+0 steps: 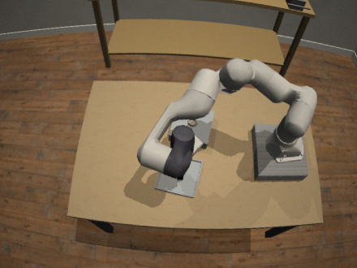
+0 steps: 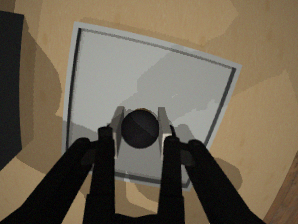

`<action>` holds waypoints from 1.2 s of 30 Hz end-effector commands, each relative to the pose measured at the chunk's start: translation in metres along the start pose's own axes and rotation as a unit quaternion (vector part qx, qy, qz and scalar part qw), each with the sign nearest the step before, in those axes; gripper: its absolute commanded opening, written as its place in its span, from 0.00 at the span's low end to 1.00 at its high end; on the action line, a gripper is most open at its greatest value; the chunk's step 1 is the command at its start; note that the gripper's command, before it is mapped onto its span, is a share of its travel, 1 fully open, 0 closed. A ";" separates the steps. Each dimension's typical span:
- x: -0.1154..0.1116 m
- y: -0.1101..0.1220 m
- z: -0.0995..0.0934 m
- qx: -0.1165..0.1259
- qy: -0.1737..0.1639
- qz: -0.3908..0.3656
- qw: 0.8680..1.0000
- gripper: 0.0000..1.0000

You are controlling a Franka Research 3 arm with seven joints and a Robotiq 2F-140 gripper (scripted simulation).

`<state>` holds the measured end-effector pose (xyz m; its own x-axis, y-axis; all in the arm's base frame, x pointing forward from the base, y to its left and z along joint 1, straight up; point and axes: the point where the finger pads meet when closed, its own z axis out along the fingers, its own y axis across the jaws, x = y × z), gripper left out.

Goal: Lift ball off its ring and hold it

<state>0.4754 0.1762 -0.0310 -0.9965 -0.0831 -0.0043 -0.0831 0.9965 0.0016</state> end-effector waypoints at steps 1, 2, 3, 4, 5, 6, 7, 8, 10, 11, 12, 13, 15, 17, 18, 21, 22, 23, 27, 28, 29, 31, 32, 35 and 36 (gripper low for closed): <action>-0.001 0.001 0.001 0.000 -0.001 0.003 1.000 0.00; -0.001 0.001 0.001 0.000 -0.001 0.003 1.000 0.00; -0.001 0.001 0.001 0.000 -0.001 0.003 1.000 0.00; -0.001 0.001 0.001 0.000 -0.001 0.003 1.000 0.00; -0.001 0.001 0.001 0.000 -0.001 0.003 1.000 0.00; -0.001 0.001 0.001 0.000 -0.001 0.003 1.000 0.00; -0.001 0.001 0.001 0.000 -0.001 0.003 1.000 0.00; -0.001 0.001 0.001 0.000 -0.001 0.003 1.000 0.00; -0.001 0.001 0.001 0.000 -0.001 0.003 1.000 0.00; -0.001 0.001 0.001 0.000 -0.001 0.003 1.000 0.00; -0.001 0.001 0.001 0.000 -0.001 0.003 1.000 0.00; -0.001 0.001 0.001 0.000 -0.001 0.003 1.000 0.00; -0.001 0.001 0.001 0.000 -0.001 0.003 1.000 0.00; -0.001 0.001 0.001 0.000 -0.001 0.003 1.000 0.00; -0.001 0.001 0.001 0.000 -0.001 0.003 1.000 0.00; -0.001 0.001 -0.003 -0.001 -0.001 0.003 1.000 0.00; -0.001 0.001 -0.009 -0.001 -0.001 0.004 1.000 0.00; -0.001 0.001 -0.018 -0.001 -0.001 0.004 1.000 0.00; -0.001 0.001 -0.046 -0.001 -0.001 0.004 1.000 0.00; -0.001 0.001 -0.047 -0.001 -0.001 0.004 1.000 0.00; -0.001 0.001 -0.047 -0.001 -0.001 0.004 1.000 0.00; -0.001 0.001 -0.047 -0.001 -0.001 0.004 1.000 0.00; -0.001 0.001 -0.047 -0.001 -0.001 0.004 1.000 0.00; -0.001 0.001 -0.047 -0.001 -0.001 0.004 1.000 0.00; -0.001 0.001 -0.047 -0.001 -0.001 0.004 1.000 0.00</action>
<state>0.4781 0.1795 0.0145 -0.9975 -0.0697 -0.0122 -0.0698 0.9975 0.0074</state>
